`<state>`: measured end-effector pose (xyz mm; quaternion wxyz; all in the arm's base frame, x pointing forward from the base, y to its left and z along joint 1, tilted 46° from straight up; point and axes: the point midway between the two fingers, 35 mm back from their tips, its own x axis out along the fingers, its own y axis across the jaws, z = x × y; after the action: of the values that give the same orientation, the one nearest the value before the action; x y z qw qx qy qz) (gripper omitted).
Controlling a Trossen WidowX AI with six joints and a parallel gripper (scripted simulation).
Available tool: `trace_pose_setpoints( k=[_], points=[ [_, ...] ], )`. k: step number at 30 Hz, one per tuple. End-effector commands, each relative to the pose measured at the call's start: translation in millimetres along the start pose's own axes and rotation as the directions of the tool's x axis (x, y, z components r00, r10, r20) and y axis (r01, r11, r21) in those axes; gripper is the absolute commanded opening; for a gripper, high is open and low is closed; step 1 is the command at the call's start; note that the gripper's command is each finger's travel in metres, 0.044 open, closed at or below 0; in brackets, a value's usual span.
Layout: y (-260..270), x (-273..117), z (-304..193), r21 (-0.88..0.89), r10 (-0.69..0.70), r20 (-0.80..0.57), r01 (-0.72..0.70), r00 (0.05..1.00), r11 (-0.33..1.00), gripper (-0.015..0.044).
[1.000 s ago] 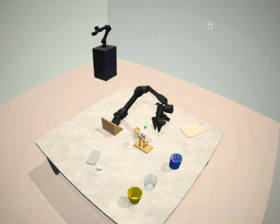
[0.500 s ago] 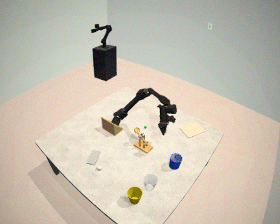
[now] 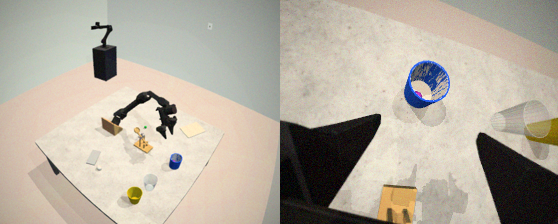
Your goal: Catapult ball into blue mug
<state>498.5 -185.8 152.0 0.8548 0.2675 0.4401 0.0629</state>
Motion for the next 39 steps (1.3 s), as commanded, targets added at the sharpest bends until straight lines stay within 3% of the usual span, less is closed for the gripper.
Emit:
trace_pose_setpoints(
  k=[1, 9, 39],
  points=[
    [-20.6, -0.6, 16.6, 0.120, 0.033, 0.054, -0.039, 0.998, 0.992, 0.0440],
    [-56.0, -3.4, 39.1, 0.307, 0.081, 0.139, -0.120, 0.987, 0.944, 0.0440],
    [-57.3, -3.4, 39.0, 0.309, 0.076, 0.139, -0.116, 0.987, 0.944, 0.0440]
  ],
)
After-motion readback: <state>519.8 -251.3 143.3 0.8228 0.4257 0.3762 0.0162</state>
